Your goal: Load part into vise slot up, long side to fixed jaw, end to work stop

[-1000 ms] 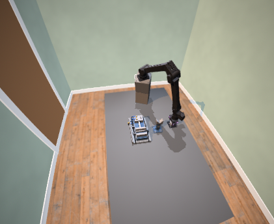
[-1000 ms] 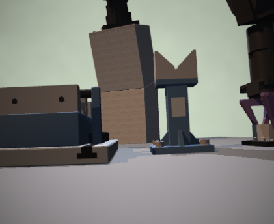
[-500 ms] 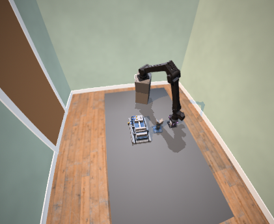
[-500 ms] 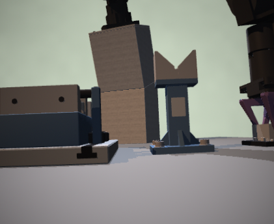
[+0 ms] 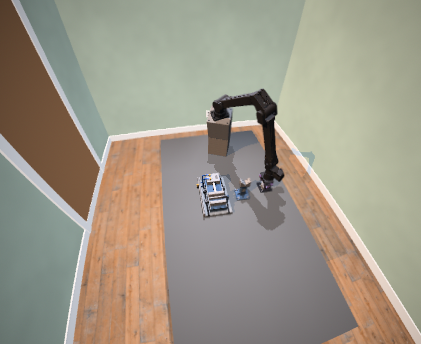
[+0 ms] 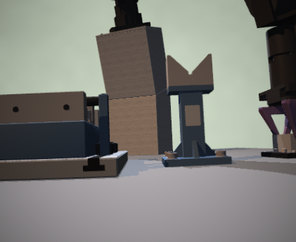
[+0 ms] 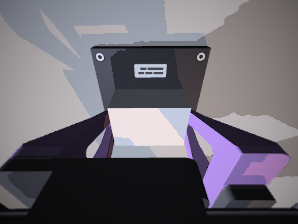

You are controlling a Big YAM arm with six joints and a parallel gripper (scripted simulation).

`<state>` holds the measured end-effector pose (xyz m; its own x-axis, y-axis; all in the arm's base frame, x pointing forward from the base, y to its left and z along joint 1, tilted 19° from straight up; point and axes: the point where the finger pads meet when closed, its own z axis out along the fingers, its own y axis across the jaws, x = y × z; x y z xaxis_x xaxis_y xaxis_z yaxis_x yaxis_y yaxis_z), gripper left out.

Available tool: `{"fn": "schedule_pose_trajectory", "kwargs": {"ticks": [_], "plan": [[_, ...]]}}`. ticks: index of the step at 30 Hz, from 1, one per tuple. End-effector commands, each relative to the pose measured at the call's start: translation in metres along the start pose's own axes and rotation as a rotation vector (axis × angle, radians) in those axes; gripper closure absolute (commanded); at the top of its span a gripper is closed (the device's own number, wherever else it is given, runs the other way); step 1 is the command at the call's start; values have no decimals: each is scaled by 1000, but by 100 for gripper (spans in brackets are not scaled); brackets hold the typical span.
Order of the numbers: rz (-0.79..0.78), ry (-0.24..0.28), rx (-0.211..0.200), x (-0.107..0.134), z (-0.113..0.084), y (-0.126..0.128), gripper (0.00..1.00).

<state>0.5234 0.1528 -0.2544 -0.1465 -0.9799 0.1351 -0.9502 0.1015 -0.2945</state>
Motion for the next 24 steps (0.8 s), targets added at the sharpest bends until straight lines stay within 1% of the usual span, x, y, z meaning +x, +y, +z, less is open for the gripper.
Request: {"fn": "schedule_pose_trajectory", "kwargs": {"ticks": [1, 4, 9, 10, 17, 23, 24], "plan": [[6, -12, 22, -1, -13, -14, 100], [1, -8, 12, -2, -16, -9, 100], [1, -10, 18, -6, -21, -10, 100], [-1, -9, 15, -7, -22, -7, 100], [-1, -10, 15, -8, -36, -6, 100], [-1, -10, 15, -8, -54, -5, 100], [-1, -10, 15, -8, -54, -5, 100]]}}
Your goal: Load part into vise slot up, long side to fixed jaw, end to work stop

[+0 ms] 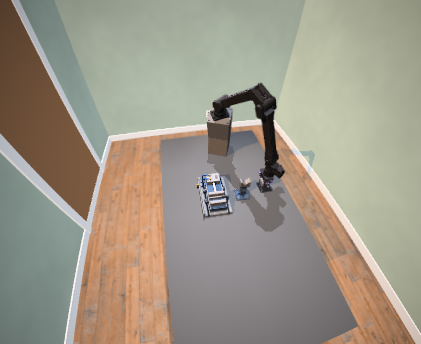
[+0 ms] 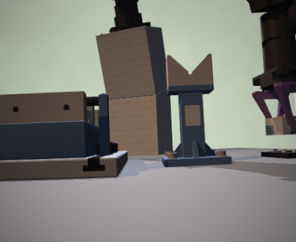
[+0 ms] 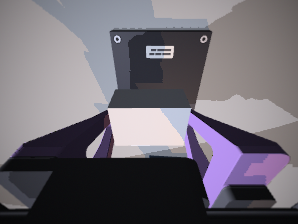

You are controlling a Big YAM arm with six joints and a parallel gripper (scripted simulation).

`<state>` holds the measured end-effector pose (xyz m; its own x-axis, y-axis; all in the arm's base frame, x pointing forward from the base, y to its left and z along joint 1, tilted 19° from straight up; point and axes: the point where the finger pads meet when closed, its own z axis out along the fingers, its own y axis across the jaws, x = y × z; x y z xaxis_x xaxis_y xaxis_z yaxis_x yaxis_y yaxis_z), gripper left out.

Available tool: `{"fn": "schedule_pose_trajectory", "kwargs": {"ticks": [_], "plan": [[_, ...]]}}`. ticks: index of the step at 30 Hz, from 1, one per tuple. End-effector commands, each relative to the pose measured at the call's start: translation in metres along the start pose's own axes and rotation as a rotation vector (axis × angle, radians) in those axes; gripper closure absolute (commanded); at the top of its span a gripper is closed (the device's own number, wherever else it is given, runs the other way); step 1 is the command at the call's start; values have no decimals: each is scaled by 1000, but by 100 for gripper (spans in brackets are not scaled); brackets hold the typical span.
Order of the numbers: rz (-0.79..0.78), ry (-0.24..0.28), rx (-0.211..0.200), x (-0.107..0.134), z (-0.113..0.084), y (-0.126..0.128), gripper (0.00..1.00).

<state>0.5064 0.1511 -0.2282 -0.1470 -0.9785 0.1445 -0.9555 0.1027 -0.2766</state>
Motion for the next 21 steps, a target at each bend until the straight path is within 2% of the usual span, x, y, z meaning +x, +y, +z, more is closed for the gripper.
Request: {"fn": "schedule_pose_trajectory", "kwargs": {"ticks": [1, 2, 3, 16, 18, 19, 21], "plan": [[1, -19, 34, -15, -25, -13, 100], [5, -27, 48, -20, -31, -22, 100], [1, -19, 34, -15, -32, -12, 100], [1, -19, 34, -14, -85, -10, 100], [1, -19, 34, -14, -85, -10, 100], [9, -34, 57, -21, -93, -25, 100], [1, -19, 34, -13, -98, -9, 100]]}}
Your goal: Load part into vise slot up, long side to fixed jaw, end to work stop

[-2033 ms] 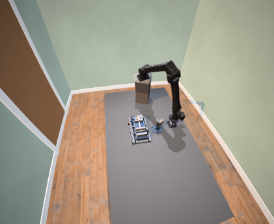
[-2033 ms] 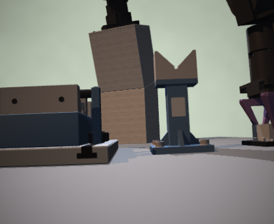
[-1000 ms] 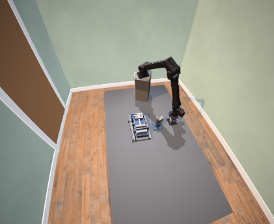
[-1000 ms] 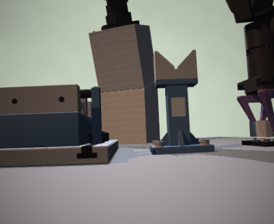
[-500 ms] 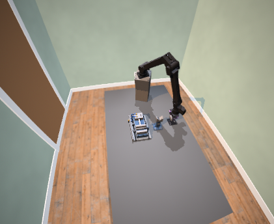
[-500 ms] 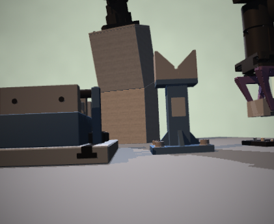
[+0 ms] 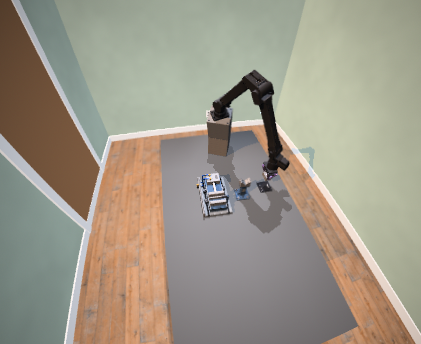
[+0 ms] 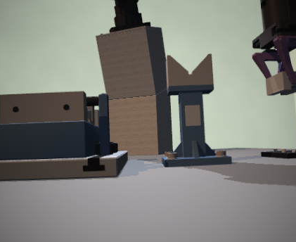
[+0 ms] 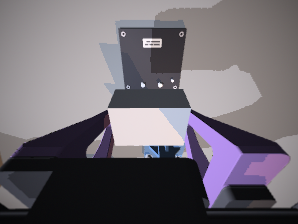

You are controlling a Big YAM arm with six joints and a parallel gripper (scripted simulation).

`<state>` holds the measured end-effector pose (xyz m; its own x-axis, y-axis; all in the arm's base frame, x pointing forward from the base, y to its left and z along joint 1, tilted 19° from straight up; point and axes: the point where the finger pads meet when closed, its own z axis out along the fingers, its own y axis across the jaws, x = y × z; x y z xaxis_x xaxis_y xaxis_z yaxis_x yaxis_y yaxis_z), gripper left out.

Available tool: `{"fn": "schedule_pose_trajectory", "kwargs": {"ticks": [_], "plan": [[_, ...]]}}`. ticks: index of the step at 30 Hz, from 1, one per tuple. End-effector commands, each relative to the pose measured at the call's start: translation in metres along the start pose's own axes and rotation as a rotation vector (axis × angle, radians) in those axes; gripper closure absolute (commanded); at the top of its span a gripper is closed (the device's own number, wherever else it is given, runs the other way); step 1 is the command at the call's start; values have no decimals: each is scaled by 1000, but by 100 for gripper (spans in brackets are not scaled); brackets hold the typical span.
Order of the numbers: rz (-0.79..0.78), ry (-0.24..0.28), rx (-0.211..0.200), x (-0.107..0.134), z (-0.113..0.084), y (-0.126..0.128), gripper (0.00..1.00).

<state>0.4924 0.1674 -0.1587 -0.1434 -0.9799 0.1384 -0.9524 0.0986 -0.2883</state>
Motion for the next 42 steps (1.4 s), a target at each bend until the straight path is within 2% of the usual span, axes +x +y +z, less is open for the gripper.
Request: {"fn": "schedule_pose_trajectory", "kwargs": {"ticks": [1, 7, 12, 14, 15, 19, 22, 29, 42], "plan": [[3, -13, 21, -10, -29, -5, 100], [7, -20, 32, -13, -57, -12, 100], [5, -16, 26, -10, -75, -7, 100], [5, -16, 26, -10, -75, -7, 100], [12, -30, 47, -17, -84, -20, 100], [4, -14, 23, -9, -92, -4, 100], [8, -22, 34, -13, -103, -11, 100], [7, -20, 31, -11, -118, -9, 100], [7, -21, 32, -11, -127, -9, 100]]}}
